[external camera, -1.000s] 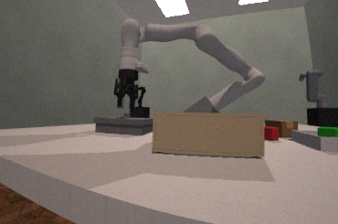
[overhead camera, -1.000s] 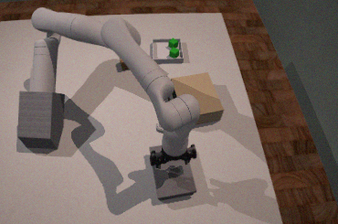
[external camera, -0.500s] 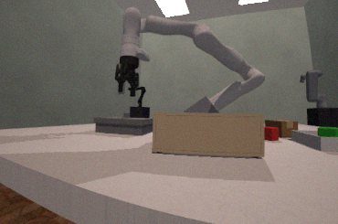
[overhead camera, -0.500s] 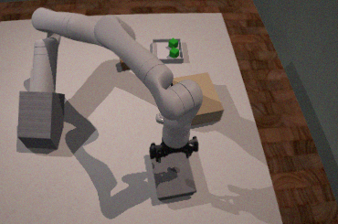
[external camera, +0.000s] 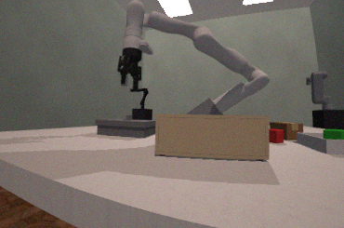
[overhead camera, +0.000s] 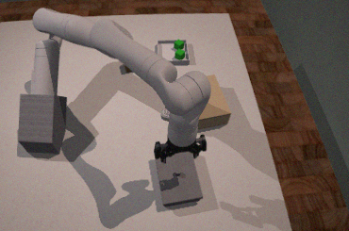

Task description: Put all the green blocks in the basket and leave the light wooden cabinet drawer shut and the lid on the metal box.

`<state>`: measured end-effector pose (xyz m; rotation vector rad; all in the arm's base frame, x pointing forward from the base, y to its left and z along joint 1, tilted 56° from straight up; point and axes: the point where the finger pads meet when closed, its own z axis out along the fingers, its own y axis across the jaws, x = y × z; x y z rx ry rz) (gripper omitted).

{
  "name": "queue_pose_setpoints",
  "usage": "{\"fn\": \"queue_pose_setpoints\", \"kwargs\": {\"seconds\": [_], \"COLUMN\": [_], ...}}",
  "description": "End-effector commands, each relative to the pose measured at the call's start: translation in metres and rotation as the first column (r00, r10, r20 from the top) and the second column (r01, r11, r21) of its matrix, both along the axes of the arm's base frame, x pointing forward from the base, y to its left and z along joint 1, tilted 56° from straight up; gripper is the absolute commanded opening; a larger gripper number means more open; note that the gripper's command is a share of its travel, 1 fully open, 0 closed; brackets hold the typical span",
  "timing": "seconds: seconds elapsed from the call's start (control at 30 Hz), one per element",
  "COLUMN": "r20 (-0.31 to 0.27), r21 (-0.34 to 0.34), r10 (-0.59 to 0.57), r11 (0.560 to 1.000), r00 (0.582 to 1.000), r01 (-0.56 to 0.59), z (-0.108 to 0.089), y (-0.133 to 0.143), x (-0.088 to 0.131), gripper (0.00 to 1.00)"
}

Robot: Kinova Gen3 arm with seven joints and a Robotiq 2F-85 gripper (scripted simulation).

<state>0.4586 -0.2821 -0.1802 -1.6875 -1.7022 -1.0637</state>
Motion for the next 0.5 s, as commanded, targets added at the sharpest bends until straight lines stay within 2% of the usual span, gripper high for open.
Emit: {"fn": "queue_pose_setpoints", "kwargs": {"seconds": [0.0, 0.47], "r20": [0.001, 0.001], "r21": [0.000, 0.000], "r10": [0.000, 0.000], "r11": [1.000, 1.000], "r00": [1.000, 1.000], "r01": [0.000, 0.000], "z": [0.0029, 0.0054], "y": [-0.0046, -0.0081], "x": [-0.0003, -0.0010], "gripper": [1.00, 1.00]}}
